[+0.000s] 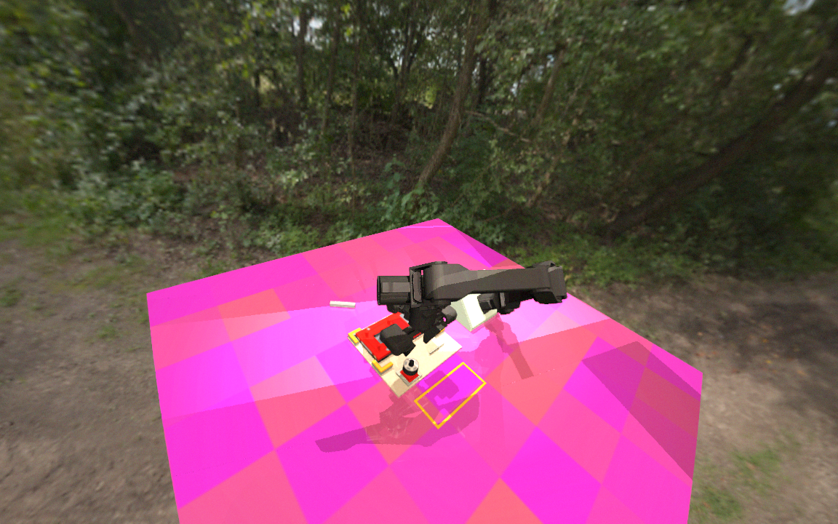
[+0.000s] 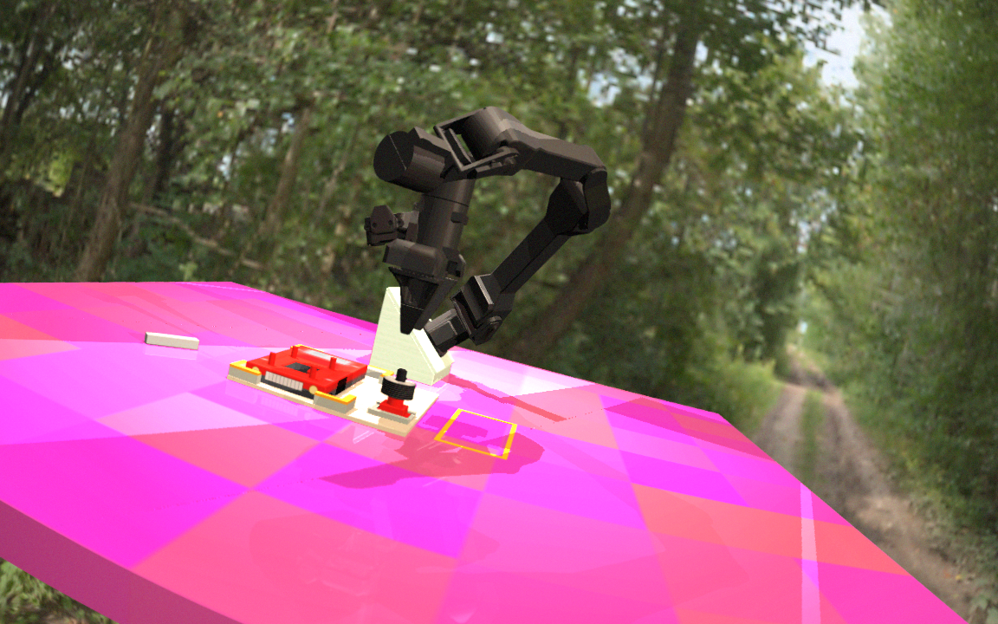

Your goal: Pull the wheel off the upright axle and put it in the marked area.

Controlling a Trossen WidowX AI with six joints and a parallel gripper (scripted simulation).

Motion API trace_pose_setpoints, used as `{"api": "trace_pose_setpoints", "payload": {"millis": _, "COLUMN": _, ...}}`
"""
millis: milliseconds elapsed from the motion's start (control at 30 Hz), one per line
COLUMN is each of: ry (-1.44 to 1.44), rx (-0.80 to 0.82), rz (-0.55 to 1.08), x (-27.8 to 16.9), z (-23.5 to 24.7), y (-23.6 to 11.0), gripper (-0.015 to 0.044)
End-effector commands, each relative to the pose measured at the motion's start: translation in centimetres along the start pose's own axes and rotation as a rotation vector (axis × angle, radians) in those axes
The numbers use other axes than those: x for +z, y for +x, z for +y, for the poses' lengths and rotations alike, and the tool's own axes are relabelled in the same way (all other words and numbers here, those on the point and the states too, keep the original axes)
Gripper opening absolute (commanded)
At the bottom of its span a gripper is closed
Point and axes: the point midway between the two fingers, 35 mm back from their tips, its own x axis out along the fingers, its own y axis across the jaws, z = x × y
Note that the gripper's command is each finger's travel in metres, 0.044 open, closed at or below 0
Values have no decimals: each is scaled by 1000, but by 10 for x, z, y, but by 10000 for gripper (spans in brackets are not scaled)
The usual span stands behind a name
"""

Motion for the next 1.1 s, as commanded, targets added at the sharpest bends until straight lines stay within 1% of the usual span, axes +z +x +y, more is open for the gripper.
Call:
{"api": "trace_pose_setpoints", "payload": {"millis": 0, "ry": -1, "rx": 4, "rz": 2, "x": 0, "z": 3, "y": 13, "gripper": 300}}
{"api": "trace_pose_setpoints", "payload": {"millis": 267, "ry": -2, "rx": 4, "rz": 5, "x": -1, "z": 3, "y": 66, "gripper": 300}}
{"api": "trace_pose_setpoints", "payload": {"millis": 433, "ry": -2, "rx": 4, "rz": 6, "x": -2, "z": 3, "y": 70, "gripper": 300}}
{"api": "trace_pose_setpoints", "payload": {"millis": 567, "ry": -9, "rx": -6, "rz": 3, "x": -4, "z": 3, "y": 68, "gripper": 195}}
{"api": "trace_pose_setpoints", "payload": {"millis": 833, "ry": -9, "rx": -6, "rz": 3, "x": -4, "z": 3, "y": 68, "gripper": 142}}
{"api": "trace_pose_setpoints", "payload": {"millis": 1000, "ry": -9, "rx": -5, "rz": 3, "x": -3, "z": 3, "y": 67, "gripper": 10}}
{"api": "trace_pose_setpoints", "payload": {"millis": 1067, "ry": -9, "rx": -5, "rz": 3, "x": -3, "z": 3, "y": 66, "gripper": 0}}
